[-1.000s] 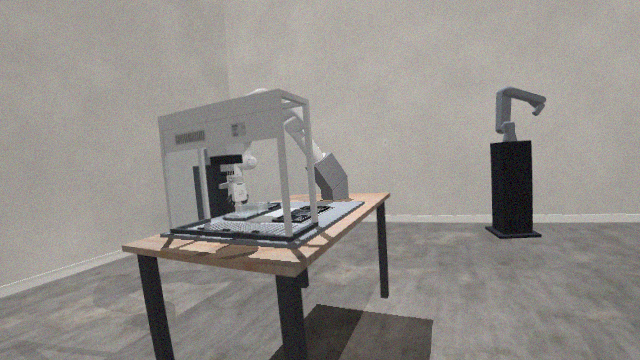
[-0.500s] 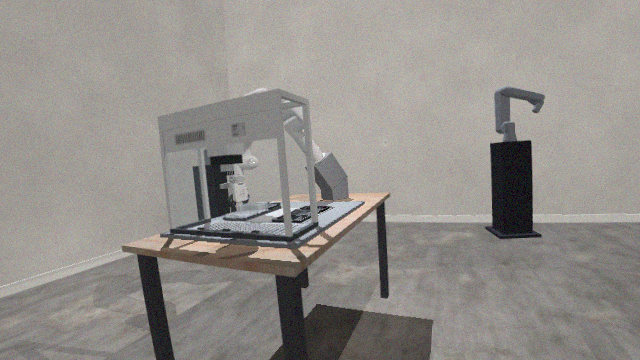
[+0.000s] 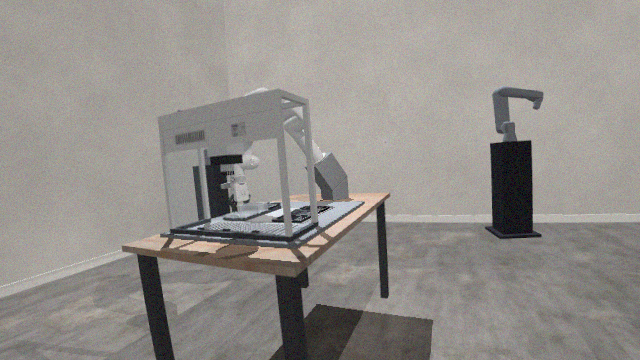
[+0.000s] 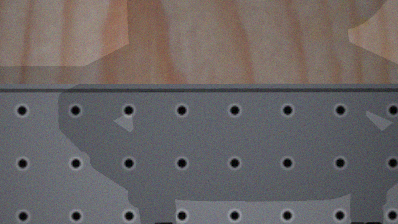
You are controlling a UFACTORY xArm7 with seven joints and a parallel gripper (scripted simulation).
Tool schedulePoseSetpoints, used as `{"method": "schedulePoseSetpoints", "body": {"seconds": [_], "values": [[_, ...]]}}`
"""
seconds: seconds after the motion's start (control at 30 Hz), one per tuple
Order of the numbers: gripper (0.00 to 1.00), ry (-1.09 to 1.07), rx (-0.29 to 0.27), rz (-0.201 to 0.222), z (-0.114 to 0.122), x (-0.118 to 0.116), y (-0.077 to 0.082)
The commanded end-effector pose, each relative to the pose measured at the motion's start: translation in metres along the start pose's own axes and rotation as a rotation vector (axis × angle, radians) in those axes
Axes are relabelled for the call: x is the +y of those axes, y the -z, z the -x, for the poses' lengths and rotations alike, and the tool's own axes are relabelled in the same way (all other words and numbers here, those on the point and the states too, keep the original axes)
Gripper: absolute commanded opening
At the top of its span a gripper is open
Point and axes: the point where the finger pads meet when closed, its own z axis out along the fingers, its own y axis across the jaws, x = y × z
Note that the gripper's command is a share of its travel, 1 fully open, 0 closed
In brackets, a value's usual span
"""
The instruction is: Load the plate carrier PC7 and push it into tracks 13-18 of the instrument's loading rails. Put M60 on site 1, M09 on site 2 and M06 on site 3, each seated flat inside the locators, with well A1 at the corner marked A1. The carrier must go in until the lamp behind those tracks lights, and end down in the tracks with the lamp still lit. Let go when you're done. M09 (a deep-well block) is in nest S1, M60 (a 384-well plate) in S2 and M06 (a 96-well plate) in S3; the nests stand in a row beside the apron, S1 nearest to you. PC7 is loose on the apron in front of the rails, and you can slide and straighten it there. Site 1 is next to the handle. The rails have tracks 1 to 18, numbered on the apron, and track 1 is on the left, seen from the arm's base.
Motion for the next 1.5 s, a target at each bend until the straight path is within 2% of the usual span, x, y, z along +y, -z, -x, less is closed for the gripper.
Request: {"method": "schedulePoseSetpoints", "body": {"seconds": [0.0, 1.47], "values": [[1.00, 0.000, 0.001, -0.003, 0.001, -0.001, 0.001], [1.00, 0.000, 0.001, -0.003, 0.021, -0.001, 0.001]]}}
